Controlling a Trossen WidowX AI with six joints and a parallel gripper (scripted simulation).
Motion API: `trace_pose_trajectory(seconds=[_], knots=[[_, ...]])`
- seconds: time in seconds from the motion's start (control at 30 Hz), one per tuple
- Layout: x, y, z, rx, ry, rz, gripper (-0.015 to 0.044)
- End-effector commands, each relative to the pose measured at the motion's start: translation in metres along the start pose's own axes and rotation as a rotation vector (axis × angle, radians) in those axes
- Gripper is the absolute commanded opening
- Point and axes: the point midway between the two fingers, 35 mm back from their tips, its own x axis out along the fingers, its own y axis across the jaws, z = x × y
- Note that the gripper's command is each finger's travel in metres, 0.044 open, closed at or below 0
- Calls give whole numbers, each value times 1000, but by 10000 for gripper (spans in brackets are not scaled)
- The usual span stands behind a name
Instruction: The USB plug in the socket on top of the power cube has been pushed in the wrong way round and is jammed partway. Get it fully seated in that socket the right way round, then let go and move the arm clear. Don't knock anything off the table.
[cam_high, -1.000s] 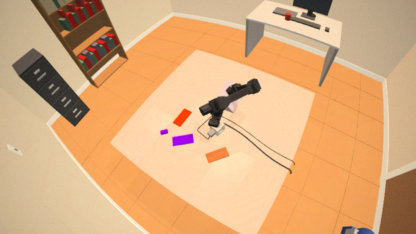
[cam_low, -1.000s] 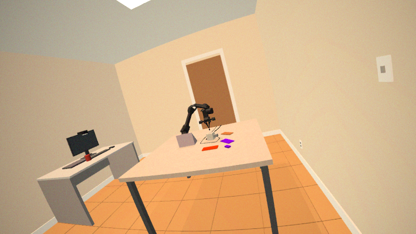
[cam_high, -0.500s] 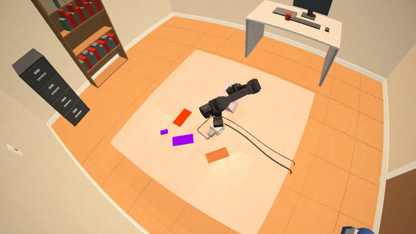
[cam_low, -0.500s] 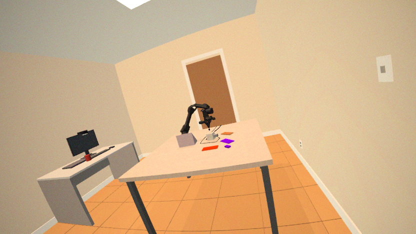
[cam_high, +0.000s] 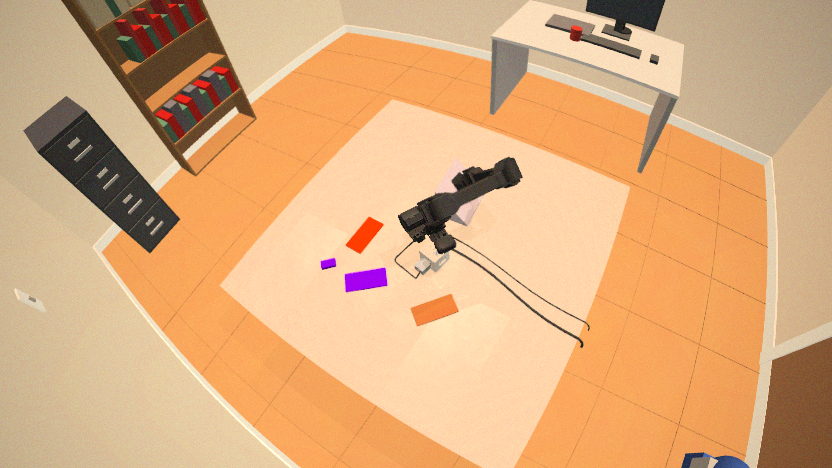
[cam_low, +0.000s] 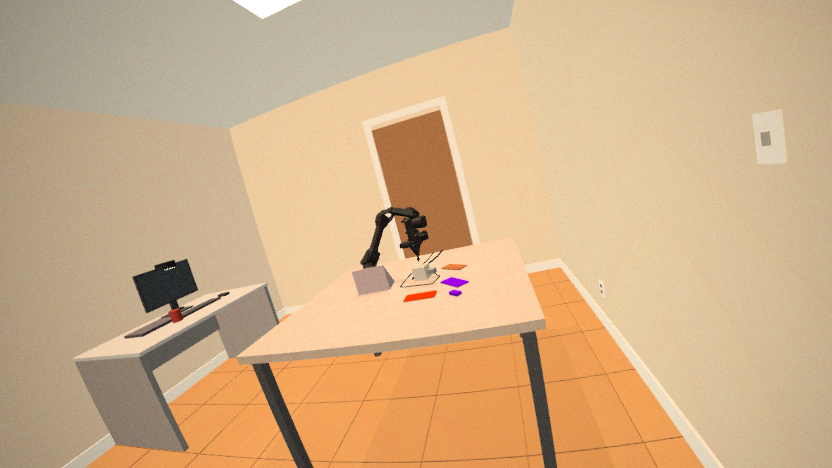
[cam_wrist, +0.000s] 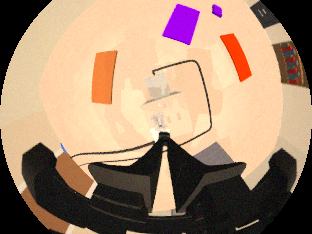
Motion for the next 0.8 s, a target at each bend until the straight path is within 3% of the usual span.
trace_pose_trajectory(seconds=[0.0,0.77], knots=[[0,0,0,-92,0,0,0],[0,0,0,-694,0,0,0]])
